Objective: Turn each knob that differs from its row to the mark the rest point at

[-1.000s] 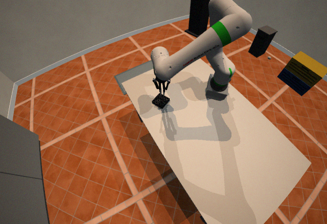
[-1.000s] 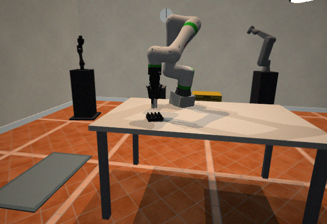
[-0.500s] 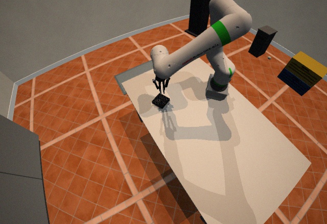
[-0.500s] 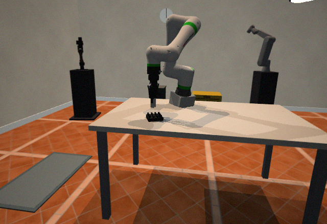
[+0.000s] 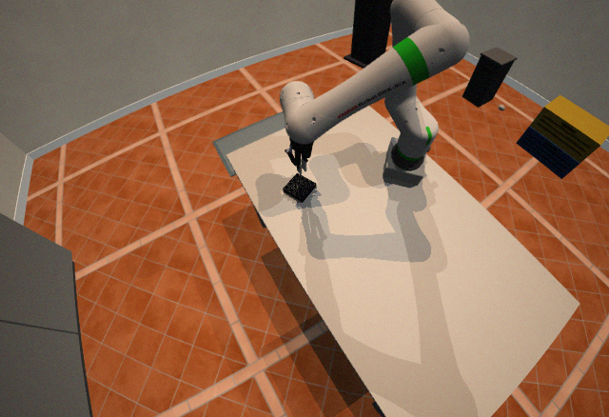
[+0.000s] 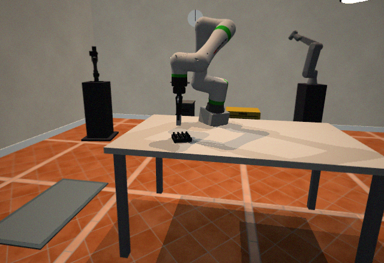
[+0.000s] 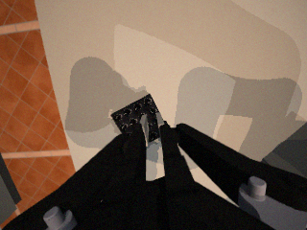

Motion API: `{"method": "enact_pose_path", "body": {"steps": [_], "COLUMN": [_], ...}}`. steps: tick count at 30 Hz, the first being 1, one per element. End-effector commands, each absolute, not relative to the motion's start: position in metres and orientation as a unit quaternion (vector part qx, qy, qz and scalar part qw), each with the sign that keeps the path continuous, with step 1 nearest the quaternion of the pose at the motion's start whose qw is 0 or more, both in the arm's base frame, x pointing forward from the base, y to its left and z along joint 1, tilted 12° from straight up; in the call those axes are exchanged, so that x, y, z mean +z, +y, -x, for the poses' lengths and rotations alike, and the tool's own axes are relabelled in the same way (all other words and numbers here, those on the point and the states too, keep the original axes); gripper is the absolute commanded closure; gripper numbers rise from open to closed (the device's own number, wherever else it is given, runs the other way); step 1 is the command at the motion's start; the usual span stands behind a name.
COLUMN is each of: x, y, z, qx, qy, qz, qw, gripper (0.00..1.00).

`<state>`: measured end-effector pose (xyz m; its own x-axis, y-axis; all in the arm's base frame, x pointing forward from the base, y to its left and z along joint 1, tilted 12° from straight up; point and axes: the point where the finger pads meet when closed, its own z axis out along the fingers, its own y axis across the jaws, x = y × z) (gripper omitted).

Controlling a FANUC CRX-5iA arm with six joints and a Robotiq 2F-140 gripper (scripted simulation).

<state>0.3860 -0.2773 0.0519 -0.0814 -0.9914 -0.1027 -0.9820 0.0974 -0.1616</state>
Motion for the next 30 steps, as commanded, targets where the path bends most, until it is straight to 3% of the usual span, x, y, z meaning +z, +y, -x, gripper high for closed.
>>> {"method": "enact_pose_path", "body": {"steps": [1, 30], "x": [0.0531, 0.0539], "y": [-0.2802, -0.2821], "z": [-0.384, -0.3825], "qx": [-0.03, -0.035], "qy": [0.68, 0.64], "qz": [0.726, 0.761], "qw": [0.097, 0.095], "gripper": [0.88, 0.88]}}
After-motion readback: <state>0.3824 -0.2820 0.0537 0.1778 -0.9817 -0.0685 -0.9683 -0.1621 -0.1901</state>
